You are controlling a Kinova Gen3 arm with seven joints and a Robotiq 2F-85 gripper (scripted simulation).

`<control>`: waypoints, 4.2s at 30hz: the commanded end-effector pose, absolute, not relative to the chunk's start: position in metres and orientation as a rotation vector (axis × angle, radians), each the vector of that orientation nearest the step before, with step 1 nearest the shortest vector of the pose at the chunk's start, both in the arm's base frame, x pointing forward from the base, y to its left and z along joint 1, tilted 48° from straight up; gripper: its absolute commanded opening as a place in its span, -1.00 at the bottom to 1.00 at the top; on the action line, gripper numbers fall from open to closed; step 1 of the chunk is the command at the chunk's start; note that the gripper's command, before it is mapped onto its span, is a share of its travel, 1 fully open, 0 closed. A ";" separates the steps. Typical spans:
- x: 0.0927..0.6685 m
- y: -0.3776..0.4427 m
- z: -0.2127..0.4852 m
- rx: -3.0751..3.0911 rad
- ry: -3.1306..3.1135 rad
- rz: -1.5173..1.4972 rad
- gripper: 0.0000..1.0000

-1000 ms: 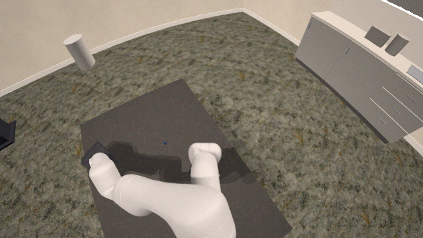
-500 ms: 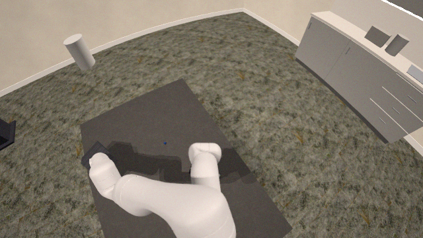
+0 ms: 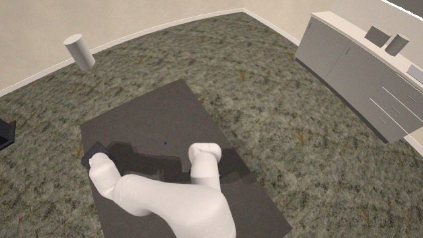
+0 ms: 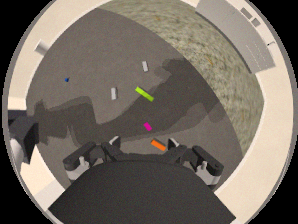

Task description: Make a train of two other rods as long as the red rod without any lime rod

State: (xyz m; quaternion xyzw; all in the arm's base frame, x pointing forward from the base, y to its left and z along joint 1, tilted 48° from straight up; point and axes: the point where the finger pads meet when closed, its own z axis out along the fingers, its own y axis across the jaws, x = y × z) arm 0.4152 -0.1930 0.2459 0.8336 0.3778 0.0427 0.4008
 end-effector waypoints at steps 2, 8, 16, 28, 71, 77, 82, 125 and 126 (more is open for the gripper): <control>0.415 -0.193 0.246 2.107 0.956 0.110 1.00; 0.415 -0.193 0.246 2.107 0.956 0.110 1.00; 0.415 -0.193 0.246 2.107 0.956 0.110 1.00; 0.416 -0.190 0.244 2.076 1.020 0.078 1.00; 0.418 -0.163 0.218 1.599 1.691 -0.283 1.00; 0.418 -0.163 0.218 1.599 1.691 -0.283 1.00; 0.418 -0.163 0.218 1.599 1.691 -0.283 1.00; 0.418 -0.163 0.218 1.599 1.691 -0.283 1.00; 0.418 -0.163 0.218 1.599 1.691 -0.283 1.00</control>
